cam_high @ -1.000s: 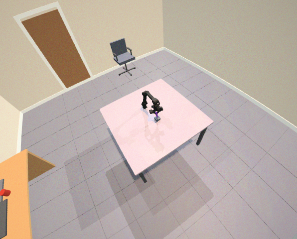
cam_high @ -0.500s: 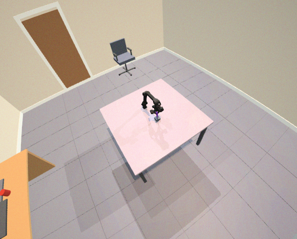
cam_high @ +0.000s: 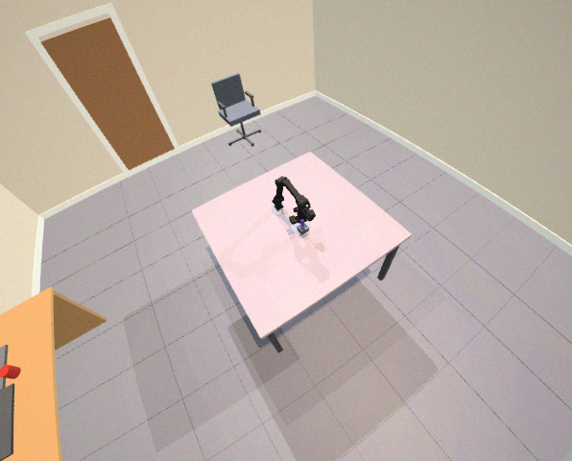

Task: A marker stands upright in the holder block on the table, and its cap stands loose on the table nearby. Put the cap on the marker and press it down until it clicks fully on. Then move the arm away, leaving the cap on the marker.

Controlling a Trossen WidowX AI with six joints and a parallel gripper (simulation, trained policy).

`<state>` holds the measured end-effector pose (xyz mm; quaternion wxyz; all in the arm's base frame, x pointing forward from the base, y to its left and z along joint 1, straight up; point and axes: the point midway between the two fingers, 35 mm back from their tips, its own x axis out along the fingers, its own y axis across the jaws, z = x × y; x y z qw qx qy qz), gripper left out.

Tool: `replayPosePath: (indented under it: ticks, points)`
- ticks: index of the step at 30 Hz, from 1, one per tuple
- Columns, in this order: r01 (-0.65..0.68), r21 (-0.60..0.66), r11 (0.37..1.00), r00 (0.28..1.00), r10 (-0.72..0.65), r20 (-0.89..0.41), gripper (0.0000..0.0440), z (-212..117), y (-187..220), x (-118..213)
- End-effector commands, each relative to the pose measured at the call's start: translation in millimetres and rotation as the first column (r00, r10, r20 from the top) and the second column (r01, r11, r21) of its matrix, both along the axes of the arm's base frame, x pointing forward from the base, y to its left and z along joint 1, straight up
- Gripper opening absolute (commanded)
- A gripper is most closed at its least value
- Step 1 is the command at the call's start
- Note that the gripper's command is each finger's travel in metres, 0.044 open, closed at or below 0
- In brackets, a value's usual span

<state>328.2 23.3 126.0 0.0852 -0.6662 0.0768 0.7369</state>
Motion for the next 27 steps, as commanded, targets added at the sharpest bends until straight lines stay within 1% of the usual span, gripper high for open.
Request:
replayPosePath:
  ticks: [1,3,8,14,17,19,27]
  points:
    - [-0.015,0.015,1.000,1.000,0.015,-0.025,0.0000,-11,2,-4]
    - [-0.024,0.017,1.000,0.999,0.025,-0.027,0.0000,-15,3,-4]
    - [-0.041,0.008,0.999,0.998,0.041,-0.051,0.0131,-26,1,-8]
    - [-0.049,0.017,0.999,0.996,0.050,-0.069,0.0157,-29,2,-13]
    - [-0.055,0.033,0.998,0.995,0.057,-0.087,0.0186,-25,3,-22]
    - [-0.057,0.041,0.998,0.994,0.060,-0.090,0.0225,-23,4,-25]
    - [-0.071,0.063,0.995,0.995,0.075,-0.064,0.0431,-18,6,-31]
